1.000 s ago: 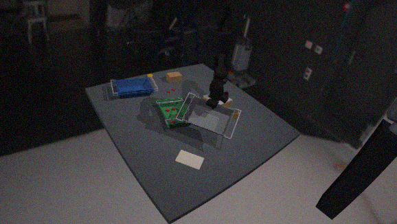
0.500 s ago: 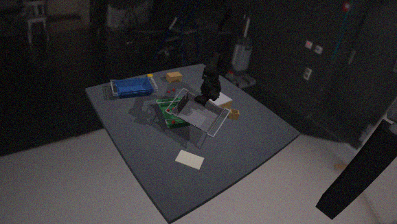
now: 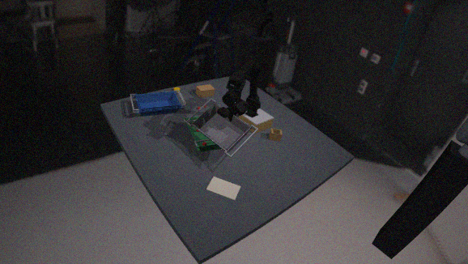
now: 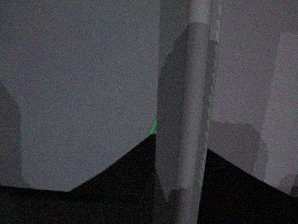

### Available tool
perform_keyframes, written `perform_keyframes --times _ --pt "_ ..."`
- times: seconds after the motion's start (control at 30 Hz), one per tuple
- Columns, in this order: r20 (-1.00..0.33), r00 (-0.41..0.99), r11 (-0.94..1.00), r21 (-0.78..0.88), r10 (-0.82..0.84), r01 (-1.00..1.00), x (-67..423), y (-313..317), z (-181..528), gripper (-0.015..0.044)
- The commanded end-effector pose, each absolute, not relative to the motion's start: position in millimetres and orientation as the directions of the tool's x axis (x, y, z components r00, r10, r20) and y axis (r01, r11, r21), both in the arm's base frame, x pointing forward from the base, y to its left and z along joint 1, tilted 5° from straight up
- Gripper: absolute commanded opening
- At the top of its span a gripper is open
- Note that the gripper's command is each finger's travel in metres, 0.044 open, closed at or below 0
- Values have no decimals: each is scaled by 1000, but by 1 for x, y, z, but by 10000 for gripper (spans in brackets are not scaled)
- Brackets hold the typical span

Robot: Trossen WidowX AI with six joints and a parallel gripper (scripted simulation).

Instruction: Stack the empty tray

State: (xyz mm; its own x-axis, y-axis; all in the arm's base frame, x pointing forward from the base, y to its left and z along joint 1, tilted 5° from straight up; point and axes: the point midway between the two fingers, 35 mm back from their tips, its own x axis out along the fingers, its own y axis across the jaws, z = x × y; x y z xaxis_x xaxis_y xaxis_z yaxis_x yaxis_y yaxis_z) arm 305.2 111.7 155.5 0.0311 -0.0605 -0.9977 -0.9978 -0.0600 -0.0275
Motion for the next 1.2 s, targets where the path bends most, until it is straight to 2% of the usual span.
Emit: perform_keyframes --times 0.0,0.77,1.17 --pt "-996 61 6 -62 -59 -998 311 94 164 0" --pt "-995 65 303 -85 -77 -949 320 6 171 0" --pt "-995 65 311 -86 -78 -947 320 3 171 0"
